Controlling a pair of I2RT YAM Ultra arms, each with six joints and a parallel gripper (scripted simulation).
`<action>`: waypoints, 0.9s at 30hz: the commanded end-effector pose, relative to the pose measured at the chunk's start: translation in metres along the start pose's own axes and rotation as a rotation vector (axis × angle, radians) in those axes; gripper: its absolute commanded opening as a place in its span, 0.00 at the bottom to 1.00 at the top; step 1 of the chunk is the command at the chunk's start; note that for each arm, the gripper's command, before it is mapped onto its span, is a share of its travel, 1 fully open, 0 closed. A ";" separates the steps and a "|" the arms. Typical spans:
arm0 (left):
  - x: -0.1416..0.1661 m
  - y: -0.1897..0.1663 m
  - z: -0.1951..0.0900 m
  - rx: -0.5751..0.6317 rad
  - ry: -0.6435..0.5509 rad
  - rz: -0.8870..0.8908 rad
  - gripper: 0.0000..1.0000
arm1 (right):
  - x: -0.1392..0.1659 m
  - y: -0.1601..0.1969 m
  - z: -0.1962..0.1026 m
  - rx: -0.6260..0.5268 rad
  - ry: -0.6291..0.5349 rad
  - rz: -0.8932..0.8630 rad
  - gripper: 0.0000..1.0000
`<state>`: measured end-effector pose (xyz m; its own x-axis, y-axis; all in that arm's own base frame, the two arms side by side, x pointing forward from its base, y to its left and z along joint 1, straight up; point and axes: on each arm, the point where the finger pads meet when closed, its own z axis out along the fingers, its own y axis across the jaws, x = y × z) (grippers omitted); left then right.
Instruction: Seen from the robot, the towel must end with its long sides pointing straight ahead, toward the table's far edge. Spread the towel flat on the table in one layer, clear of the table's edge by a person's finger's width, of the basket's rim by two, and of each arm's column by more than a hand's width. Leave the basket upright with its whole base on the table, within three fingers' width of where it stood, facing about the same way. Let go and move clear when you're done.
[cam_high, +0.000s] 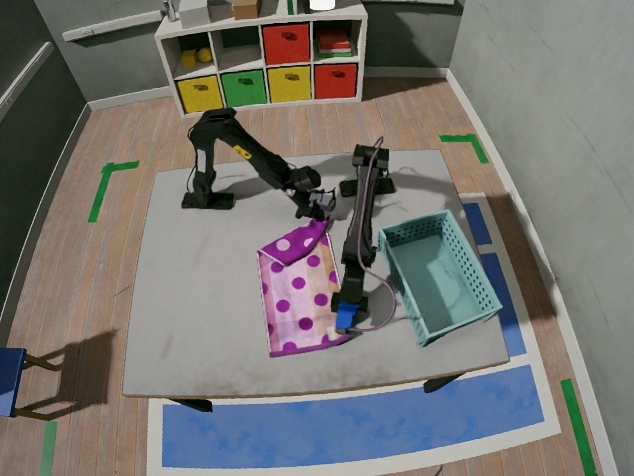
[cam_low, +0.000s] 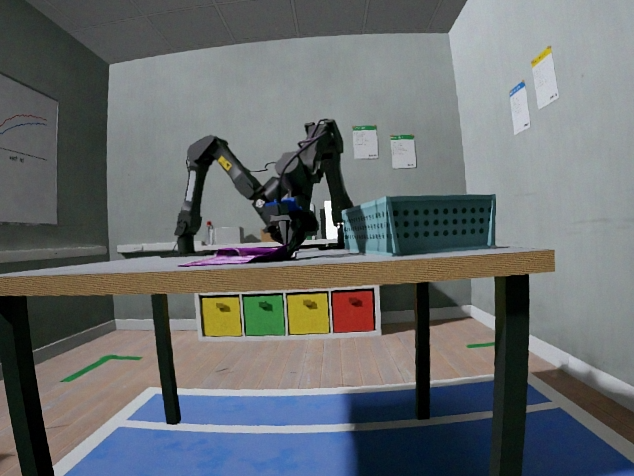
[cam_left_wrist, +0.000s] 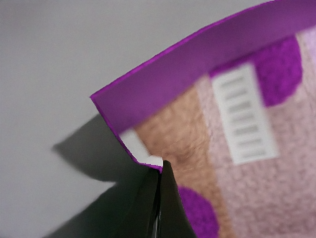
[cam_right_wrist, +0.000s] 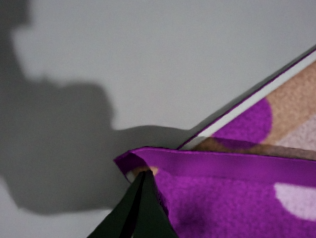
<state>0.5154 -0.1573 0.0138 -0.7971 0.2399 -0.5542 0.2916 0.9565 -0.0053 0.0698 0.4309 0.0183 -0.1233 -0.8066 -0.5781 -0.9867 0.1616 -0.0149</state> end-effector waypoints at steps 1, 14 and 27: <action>-0.012 0.013 -0.009 -0.025 -0.050 -0.010 0.00 | -0.008 0.013 0.003 -0.037 0.001 -0.011 0.00; -0.035 0.007 -0.033 -0.016 -0.067 -0.002 0.64 | -0.031 0.009 -0.025 -0.030 -0.035 -0.005 0.64; -0.059 -0.004 -0.070 -0.004 -0.050 0.014 0.64 | -0.056 0.000 -0.072 -0.019 -0.035 0.009 0.64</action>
<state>0.5268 -0.1547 0.0890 -0.7664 0.2227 -0.6025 0.2808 0.9598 -0.0024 0.0643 0.4384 0.0852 -0.1146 -0.7941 -0.5969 -0.9895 0.1445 -0.0022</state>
